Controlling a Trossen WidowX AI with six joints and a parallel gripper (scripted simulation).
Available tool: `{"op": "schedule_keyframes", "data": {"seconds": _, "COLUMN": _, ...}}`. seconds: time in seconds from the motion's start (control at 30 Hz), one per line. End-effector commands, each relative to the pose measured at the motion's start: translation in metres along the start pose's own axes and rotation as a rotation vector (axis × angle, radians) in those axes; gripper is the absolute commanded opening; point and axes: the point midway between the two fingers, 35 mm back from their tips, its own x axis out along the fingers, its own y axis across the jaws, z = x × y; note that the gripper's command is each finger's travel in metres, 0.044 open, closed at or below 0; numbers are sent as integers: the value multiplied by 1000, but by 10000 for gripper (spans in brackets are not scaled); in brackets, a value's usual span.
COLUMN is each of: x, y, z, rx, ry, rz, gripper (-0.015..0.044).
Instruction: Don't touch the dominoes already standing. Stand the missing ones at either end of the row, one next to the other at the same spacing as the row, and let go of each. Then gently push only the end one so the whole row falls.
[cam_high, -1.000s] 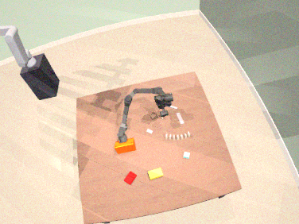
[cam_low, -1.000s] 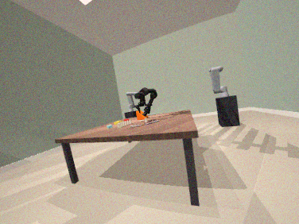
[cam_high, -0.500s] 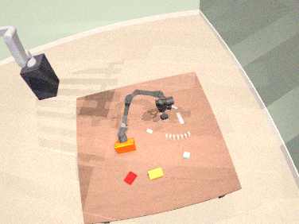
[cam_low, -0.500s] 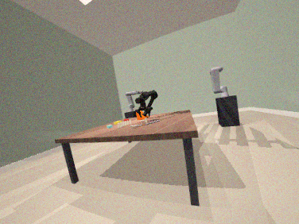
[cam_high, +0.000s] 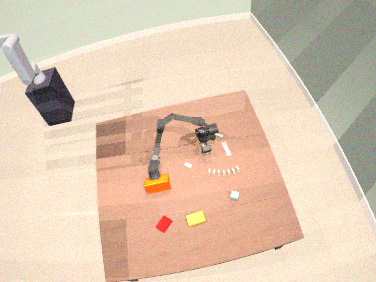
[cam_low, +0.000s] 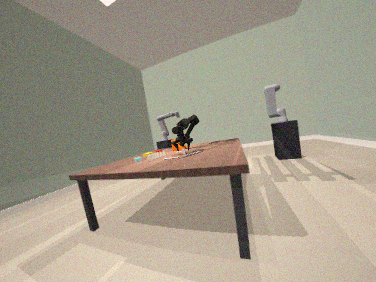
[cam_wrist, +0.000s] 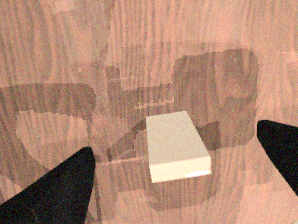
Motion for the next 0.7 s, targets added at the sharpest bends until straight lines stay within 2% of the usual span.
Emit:
{"op": "schedule_keyframes", "data": {"seconds": 0.0, "x": 1, "y": 1, "z": 0, "rx": 4, "ry": -8, "rz": 3, "gripper": 387}}
{"op": "schedule_keyframes", "data": {"seconds": 0.37, "x": 1, "y": 1, "z": 0, "rx": 4, "ry": -8, "rz": 3, "gripper": 107}}
{"op": "schedule_keyframes", "data": {"seconds": 0.67, "x": 1, "y": 1, "z": 0, "rx": 4, "ry": -8, "rz": 3, "gripper": 107}}
